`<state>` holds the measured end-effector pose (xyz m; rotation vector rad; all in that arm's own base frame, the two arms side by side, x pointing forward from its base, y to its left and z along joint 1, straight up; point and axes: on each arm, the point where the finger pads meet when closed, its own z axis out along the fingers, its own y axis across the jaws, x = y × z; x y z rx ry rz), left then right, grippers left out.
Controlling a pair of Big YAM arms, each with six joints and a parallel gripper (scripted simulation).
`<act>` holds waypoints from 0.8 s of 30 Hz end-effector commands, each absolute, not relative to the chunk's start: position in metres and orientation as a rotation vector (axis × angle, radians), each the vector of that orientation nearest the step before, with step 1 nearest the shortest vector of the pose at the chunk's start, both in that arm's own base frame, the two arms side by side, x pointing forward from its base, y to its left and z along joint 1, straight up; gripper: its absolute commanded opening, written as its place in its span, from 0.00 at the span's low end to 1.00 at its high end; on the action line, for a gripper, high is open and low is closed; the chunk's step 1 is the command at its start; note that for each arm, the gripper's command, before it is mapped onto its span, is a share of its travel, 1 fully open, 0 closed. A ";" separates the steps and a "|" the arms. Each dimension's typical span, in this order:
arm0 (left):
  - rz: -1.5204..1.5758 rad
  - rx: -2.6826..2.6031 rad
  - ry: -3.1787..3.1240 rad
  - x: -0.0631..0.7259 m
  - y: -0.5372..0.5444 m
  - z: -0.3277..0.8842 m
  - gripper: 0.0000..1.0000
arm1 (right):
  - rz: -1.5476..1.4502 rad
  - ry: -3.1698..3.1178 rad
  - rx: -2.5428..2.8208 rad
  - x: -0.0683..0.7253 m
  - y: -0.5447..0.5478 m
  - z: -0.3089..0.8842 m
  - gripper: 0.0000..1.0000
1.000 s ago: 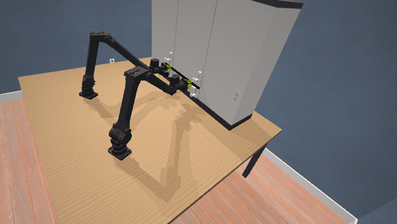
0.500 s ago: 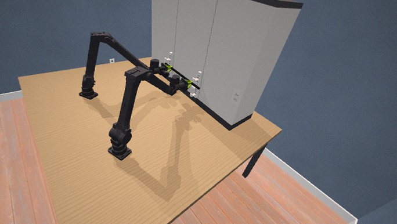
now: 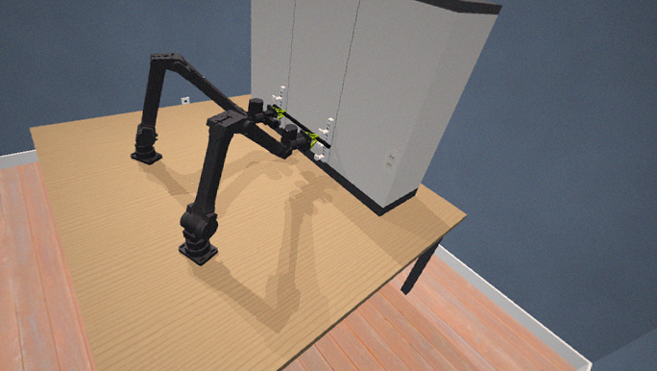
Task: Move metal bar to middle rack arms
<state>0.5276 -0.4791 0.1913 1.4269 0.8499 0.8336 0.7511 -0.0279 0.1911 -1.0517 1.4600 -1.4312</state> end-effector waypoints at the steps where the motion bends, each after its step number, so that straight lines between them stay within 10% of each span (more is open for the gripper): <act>1: 0.847 1.379 0.835 0.537 -0.481 0.207 0.00 | -1.456 1.410 -0.984 0.760 -0.031 0.223 0.00; 17: 0.847 1.379 0.835 0.537 -0.481 0.203 0.00 | -1.456 1.410 -0.984 0.760 -0.031 0.219 0.00; 24: 0.847 1.379 0.835 0.537 -0.481 0.203 0.16 | -1.456 1.410 -0.984 0.760 -0.031 0.219 0.16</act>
